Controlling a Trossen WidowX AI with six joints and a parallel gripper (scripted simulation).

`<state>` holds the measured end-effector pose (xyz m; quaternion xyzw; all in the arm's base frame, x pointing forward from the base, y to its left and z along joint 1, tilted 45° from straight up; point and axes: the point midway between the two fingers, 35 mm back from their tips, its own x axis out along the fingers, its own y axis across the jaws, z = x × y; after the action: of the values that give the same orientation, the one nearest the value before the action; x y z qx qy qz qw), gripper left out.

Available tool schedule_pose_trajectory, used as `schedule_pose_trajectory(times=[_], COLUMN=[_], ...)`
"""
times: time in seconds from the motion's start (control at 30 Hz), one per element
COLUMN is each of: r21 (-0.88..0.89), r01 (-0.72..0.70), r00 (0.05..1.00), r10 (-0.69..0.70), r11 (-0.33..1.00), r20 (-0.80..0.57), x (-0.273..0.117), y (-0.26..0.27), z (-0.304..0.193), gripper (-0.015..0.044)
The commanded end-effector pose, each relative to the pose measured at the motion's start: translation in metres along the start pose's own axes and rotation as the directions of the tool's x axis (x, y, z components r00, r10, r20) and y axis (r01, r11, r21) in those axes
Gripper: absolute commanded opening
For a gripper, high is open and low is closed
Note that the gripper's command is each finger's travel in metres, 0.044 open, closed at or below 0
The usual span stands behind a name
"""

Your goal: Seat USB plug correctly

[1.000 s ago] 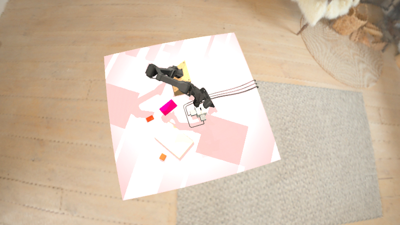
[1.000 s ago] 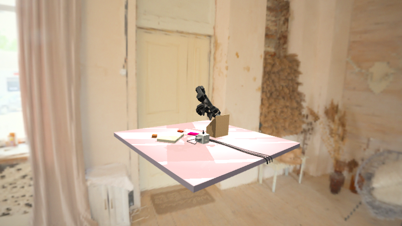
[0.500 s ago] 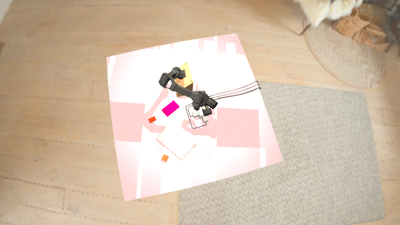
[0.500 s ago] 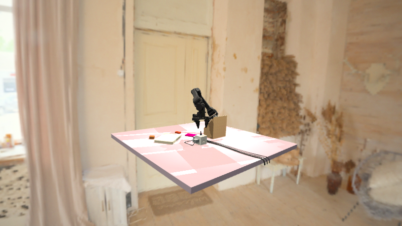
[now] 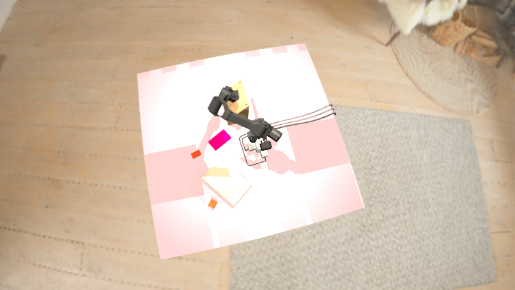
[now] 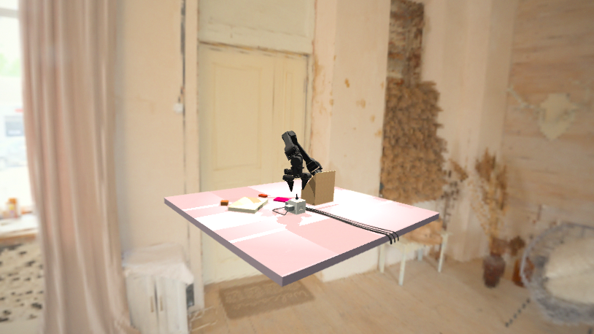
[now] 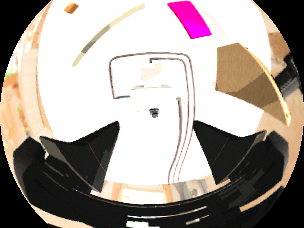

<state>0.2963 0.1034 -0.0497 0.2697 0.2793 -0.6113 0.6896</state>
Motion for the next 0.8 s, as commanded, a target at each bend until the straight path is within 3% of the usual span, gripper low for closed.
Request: schedule_pose_trajectory(times=[0.0, 0.77], r21=[0.006, 0.007], r01=[-0.003, -0.003], r00=[1.0, 1.0], r10=[0.003, 0.003], r11=[1.0, 1.0], r20=[0.004, 0.005], x=[0.003, 0.026], y=[0.002, 0.001], z=[0.0, 0.001], gripper=[0.044, 0.044])
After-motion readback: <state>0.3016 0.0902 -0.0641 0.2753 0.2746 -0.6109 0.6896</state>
